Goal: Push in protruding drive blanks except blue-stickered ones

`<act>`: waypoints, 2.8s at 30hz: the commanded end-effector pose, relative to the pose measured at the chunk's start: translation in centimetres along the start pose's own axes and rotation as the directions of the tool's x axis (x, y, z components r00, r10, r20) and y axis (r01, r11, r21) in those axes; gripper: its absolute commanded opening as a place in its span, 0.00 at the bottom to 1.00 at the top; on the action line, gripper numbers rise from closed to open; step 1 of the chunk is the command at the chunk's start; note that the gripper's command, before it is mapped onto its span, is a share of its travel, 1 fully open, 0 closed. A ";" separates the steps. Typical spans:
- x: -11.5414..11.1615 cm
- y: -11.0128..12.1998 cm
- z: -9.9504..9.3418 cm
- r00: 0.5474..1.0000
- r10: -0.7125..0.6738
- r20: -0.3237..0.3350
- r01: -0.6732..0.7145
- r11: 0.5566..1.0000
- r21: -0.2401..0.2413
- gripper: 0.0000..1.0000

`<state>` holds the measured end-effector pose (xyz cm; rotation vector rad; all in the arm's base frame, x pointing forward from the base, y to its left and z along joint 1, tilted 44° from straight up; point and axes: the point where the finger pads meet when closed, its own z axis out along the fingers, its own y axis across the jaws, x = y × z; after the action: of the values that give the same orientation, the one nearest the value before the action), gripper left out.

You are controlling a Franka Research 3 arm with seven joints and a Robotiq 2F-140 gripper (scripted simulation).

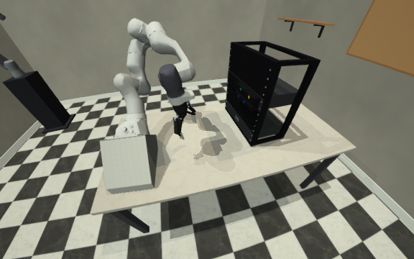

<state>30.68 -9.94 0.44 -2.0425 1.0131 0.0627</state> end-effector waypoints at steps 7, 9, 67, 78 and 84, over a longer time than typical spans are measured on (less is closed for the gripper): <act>1.0 -0.5 -1.1 0.995 0.089 -0.045 -0.088 0.996 0.013 1.00; 1.2 -0.7 -1.4 0.993 0.106 -0.055 -0.105 0.994 0.019 1.00; 7.7 -11.9 -14.0 0.649 0.758 -0.059 -0.621 0.573 0.535 1.00; 8.2 -14.3 -16.7 0.543 0.834 0.091 -0.684 0.377 0.625 1.00; 8.3 -15.2 -17.6 0.501 0.850 0.160 -0.705 0.294 0.646 1.00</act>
<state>41.07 -22.44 17.96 -0.8767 1.7889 -0.0733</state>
